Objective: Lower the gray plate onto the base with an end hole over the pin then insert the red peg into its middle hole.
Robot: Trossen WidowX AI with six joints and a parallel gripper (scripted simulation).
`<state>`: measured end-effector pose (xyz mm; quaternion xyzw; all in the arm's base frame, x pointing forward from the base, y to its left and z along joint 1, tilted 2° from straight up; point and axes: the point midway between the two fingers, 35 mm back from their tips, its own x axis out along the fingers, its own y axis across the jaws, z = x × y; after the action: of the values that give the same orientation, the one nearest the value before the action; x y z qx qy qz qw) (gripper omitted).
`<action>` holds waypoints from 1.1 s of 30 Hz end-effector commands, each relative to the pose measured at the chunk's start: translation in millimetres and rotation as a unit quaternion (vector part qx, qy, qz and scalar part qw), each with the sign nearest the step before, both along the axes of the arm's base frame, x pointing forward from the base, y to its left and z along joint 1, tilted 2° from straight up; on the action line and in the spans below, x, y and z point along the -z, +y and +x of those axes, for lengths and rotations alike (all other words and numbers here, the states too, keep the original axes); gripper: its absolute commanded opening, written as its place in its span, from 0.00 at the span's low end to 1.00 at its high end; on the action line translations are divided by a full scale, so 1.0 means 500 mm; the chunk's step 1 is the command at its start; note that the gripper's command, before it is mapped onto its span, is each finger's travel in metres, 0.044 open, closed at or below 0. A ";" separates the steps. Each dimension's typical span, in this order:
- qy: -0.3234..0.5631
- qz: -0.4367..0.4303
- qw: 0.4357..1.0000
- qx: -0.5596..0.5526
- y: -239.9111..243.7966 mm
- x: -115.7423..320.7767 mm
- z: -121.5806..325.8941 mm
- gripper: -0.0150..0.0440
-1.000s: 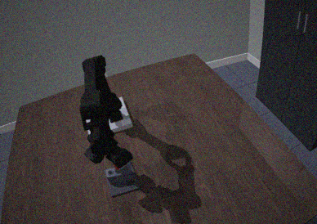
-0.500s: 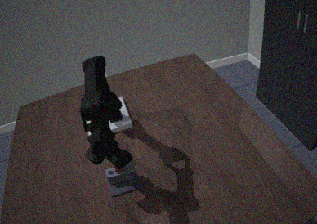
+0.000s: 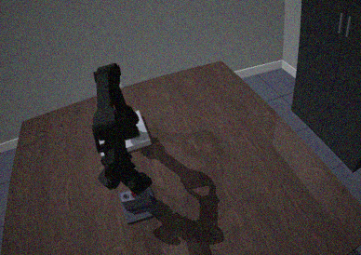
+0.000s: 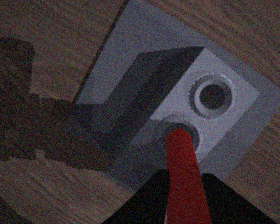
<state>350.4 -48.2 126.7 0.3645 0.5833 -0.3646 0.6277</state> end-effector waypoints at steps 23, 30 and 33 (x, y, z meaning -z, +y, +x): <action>0.001 0.000 1.000 0.001 -0.002 0.003 0.002 0.25; 0.001 0.000 1.000 0.001 -0.002 0.003 0.002 0.51; 0.001 0.000 1.000 0.001 -0.002 0.003 0.002 0.51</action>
<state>351.6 -49.0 125.0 0.3650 0.5836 -0.3654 0.6267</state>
